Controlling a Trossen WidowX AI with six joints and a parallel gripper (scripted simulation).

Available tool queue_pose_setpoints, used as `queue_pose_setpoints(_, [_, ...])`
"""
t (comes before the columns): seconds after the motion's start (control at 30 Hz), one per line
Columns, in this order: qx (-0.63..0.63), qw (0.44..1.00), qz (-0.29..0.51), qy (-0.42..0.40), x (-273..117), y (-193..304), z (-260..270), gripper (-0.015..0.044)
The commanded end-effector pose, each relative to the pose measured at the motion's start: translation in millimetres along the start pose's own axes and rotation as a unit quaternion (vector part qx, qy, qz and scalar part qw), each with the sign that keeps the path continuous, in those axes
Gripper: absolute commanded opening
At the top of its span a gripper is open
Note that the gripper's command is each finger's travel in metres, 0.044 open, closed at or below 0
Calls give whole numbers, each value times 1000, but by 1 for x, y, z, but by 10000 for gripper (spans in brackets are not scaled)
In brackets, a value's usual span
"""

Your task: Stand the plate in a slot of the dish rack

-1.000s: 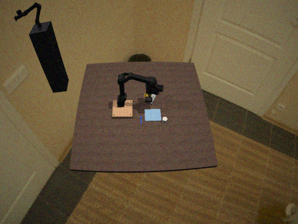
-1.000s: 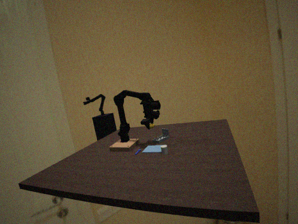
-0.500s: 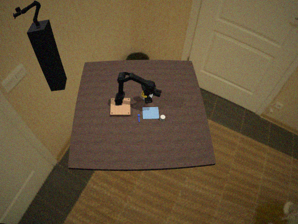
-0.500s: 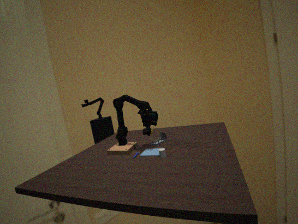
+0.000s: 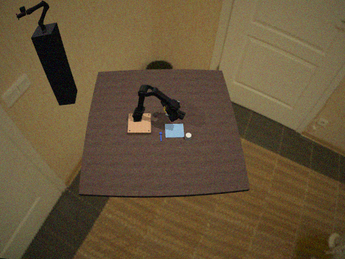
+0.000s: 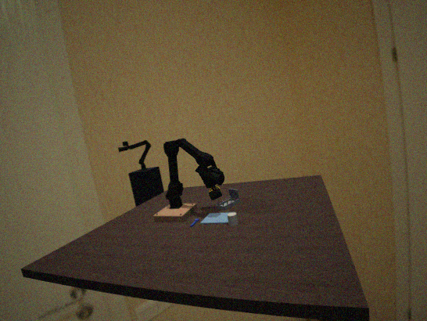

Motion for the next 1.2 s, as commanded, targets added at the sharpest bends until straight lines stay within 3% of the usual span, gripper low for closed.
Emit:
queue_pose_setpoints(0.0, [-35,999,-27,-22,6,6,-5,0])
queue_pose_setpoints(0.6, [-203,961,-179,-53,18,28,-22,0])
queue_pose_setpoints(1.17, [-342,881,-326,11,25,50,-35,0])
Point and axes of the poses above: the point midway between the two fingers, 35 mm back from their tips, its own x axis out along the fingers, its own z axis across the jaws, y = z × x, the point moved 7 cm from there along -x, back along the fingers, and after that the axes turned 5 degrees about -x, right-handed, at the moved point
